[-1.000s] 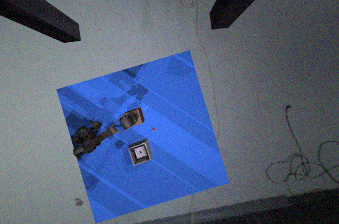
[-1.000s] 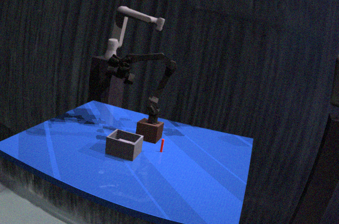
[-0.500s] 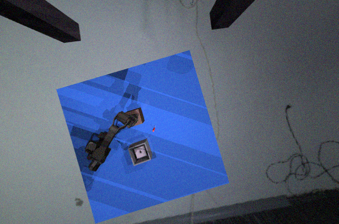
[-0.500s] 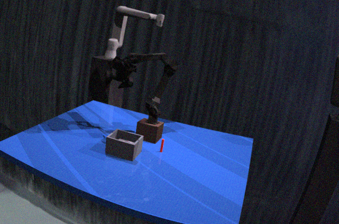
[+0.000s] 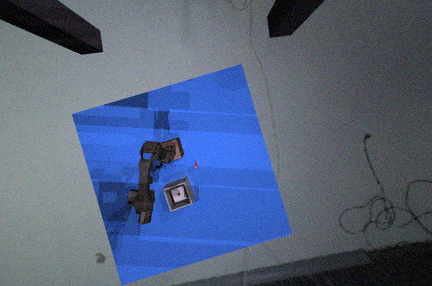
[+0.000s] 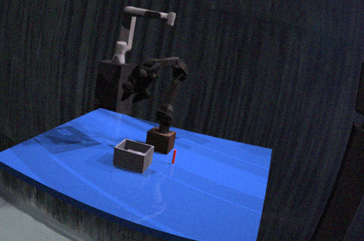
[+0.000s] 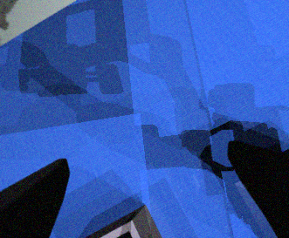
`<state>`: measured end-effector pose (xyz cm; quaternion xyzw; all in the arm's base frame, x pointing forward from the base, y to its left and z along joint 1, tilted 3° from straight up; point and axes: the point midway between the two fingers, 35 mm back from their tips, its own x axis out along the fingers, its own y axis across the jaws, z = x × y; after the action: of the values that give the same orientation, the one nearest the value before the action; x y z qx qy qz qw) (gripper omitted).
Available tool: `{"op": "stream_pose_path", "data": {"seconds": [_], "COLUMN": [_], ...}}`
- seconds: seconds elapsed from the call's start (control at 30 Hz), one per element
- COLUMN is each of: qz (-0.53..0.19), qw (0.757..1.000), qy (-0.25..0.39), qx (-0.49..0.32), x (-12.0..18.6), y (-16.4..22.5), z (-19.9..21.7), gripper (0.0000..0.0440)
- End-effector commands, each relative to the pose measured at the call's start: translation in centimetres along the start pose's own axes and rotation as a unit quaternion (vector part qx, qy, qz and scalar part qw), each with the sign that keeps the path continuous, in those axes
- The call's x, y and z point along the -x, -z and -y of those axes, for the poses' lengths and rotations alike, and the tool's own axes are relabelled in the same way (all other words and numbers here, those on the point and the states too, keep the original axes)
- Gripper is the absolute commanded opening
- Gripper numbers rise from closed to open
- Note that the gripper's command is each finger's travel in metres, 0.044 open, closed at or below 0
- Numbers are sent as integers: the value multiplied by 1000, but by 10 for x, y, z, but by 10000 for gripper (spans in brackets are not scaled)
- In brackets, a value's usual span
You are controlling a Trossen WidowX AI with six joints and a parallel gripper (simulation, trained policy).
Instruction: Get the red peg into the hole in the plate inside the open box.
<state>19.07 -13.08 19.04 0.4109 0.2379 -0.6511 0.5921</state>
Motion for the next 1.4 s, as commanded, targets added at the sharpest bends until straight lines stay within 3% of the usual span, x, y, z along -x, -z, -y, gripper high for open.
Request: {"op": "stream_pose_path", "data": {"seconds": [0.0,0.3,0.67,1.03,1.37], "qz": [-35,-99,-143,-154,-169], "qw": [999,987,967,945,929], "qy": [-13,-16,28,72,74], "qx": [40,126,211,281,321], "x": [10,28,34,24,3], "y": [30,93,156,205,248], "z": [0,15,56,94,111], "gripper": [440,440,440,440,440]}}
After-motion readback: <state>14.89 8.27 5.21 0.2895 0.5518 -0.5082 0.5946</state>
